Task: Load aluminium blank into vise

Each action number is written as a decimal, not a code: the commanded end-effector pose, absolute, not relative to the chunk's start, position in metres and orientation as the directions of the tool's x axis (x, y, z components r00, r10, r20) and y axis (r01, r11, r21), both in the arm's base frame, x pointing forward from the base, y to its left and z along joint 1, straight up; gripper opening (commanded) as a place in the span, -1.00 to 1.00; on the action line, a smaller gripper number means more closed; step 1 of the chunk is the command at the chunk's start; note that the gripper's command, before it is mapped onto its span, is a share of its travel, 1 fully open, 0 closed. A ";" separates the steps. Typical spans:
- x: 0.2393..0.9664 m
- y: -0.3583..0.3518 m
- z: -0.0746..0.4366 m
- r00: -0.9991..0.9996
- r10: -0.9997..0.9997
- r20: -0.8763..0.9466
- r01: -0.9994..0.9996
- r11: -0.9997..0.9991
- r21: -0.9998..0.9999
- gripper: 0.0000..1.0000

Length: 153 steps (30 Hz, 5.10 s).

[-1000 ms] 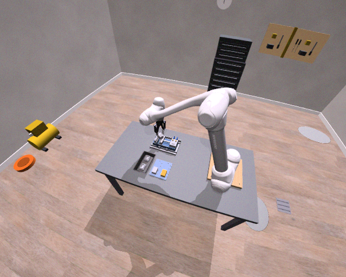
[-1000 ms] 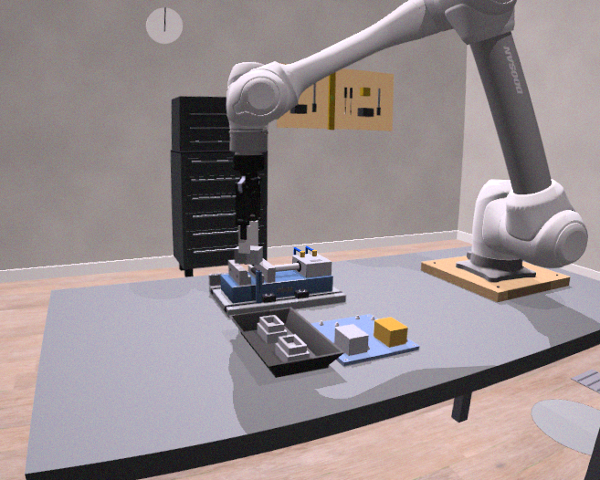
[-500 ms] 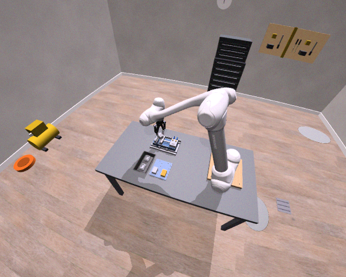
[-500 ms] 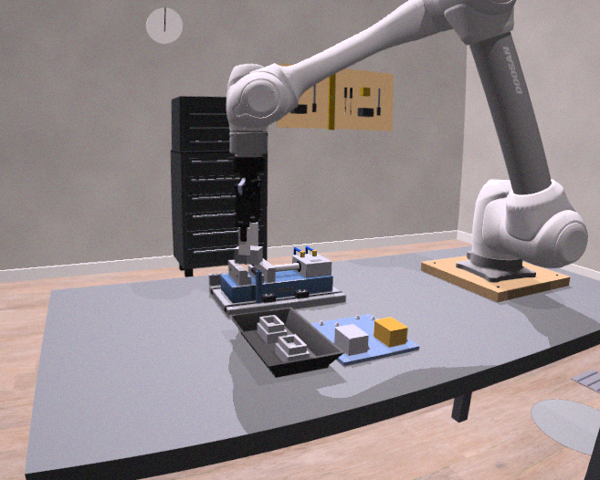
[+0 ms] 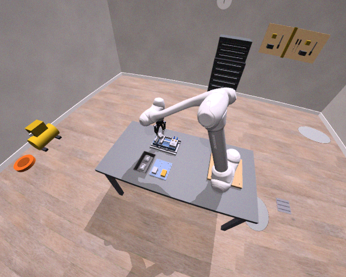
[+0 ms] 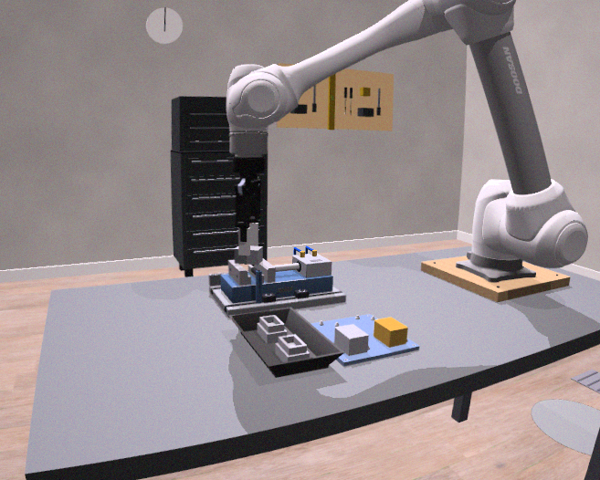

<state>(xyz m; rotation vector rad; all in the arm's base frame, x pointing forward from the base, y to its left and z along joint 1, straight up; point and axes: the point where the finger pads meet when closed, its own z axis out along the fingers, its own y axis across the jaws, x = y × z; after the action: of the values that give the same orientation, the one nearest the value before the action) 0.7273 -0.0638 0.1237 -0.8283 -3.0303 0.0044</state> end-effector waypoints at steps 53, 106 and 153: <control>0.727 -0.064 0.124 -0.861 0.509 -0.001 0.509 0.861 -0.003 -1.00; 0.727 -0.064 0.125 -0.861 0.509 -0.001 0.509 0.861 -0.003 -1.00; 0.727 -0.063 0.154 -0.821 0.570 -0.001 0.570 0.821 -0.002 -1.00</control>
<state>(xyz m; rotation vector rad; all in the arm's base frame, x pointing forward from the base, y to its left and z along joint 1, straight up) 0.7273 -0.0634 0.1537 -0.8558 -3.0227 0.0044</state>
